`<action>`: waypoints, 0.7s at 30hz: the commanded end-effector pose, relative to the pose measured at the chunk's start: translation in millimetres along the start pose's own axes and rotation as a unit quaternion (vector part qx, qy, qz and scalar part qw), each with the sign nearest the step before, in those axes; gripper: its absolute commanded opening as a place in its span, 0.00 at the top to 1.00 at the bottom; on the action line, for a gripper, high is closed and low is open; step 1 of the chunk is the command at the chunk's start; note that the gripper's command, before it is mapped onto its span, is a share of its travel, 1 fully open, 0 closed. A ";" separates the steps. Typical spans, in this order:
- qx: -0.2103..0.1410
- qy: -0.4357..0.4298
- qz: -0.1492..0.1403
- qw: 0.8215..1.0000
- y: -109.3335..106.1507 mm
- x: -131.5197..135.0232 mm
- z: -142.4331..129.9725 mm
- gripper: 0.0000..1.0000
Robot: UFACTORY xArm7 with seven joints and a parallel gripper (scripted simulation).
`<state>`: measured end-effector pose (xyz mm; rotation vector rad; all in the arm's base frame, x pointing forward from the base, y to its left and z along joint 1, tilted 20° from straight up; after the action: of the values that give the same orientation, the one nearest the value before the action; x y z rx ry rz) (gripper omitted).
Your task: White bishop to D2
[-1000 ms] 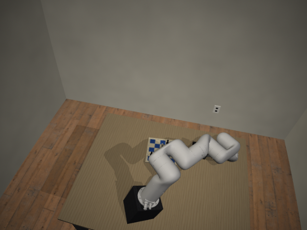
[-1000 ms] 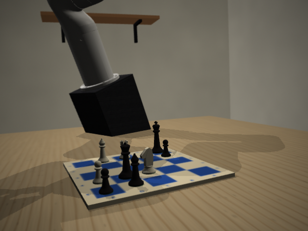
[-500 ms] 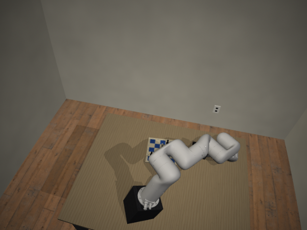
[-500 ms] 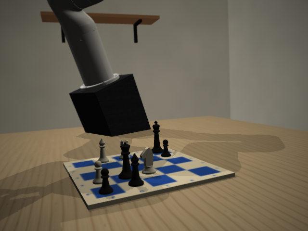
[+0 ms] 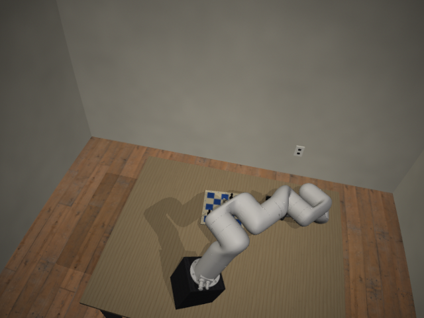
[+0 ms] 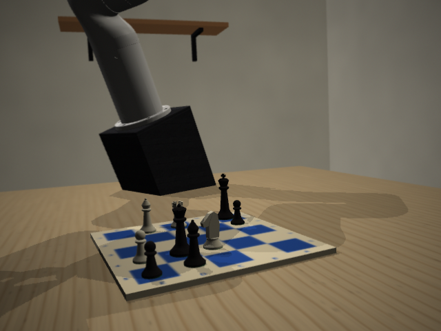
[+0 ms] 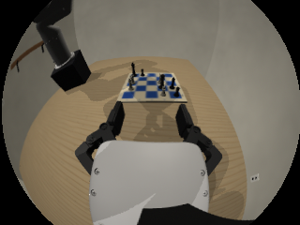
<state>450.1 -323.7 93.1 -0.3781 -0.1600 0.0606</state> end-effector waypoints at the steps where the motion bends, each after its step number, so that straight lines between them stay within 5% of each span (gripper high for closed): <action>1: -0.001 -0.002 0.000 1.000 -1.0 1.1 1.6 0.00; 16: -0.001 -0.002 0.000 1.000 -2.0 1.7 17.4 0.00; 21: -0.001 -0.002 0.000 1.000 -4.1 3.1 49.4 0.00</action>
<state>447.3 -316.4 114.3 -0.3748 -0.1582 0.0623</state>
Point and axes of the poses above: the point where the finger pads meet when closed, its own y axis out along the fingers, its own x axis across the jaws, z = x × y, the point moved 8 cm from there along -y, back along the fingers, and after that the axes turned 5 degrees about -y, right-handed, at the moved point
